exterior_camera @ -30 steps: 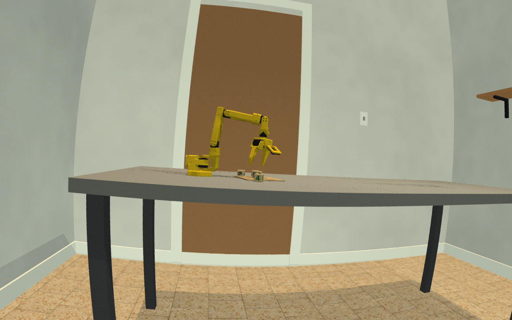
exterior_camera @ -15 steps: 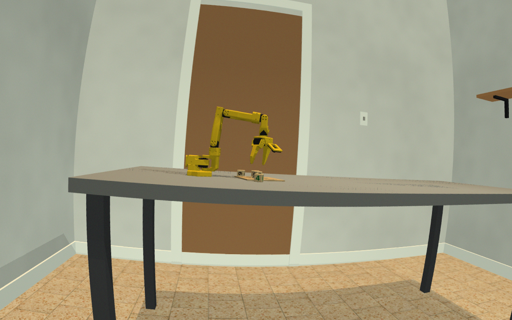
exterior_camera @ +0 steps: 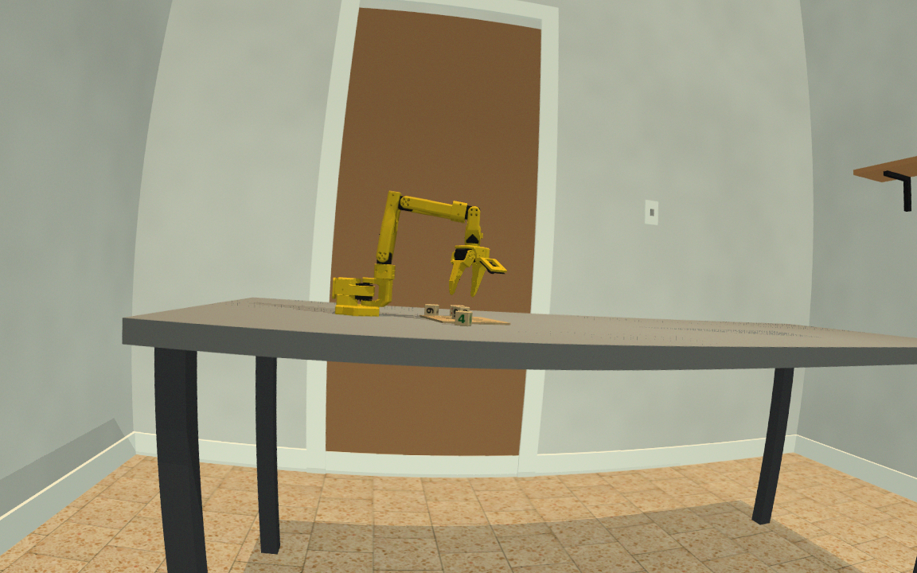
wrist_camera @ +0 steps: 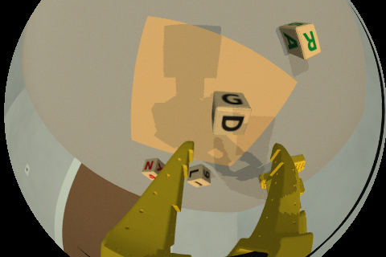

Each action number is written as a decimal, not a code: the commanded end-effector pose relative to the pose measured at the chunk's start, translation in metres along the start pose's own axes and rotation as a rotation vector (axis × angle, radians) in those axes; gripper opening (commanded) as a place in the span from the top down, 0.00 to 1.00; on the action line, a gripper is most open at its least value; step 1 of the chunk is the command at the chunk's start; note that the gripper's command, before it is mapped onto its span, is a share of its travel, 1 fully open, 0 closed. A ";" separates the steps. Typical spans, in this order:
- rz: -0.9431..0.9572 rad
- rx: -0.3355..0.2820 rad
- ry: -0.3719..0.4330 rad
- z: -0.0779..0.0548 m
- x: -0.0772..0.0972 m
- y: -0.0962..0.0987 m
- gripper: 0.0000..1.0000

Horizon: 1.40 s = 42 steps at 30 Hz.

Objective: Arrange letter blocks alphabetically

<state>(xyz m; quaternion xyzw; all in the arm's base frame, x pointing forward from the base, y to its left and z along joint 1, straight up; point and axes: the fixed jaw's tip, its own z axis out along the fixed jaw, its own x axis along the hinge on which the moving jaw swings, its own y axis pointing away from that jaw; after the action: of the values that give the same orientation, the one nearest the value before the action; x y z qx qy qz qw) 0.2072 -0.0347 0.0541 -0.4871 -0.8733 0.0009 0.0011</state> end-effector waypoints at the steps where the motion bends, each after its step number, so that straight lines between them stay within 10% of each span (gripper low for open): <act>1: 0.000 -0.045 -0.040 -0.005 -0.004 0.005 0.68; 42: 0.000 -0.045 -0.040 0.026 -0.004 0.006 0.68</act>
<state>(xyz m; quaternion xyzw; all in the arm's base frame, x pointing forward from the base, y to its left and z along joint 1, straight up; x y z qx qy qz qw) 0.2069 -0.0346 0.0184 -0.4871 -0.8733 0.0006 0.0005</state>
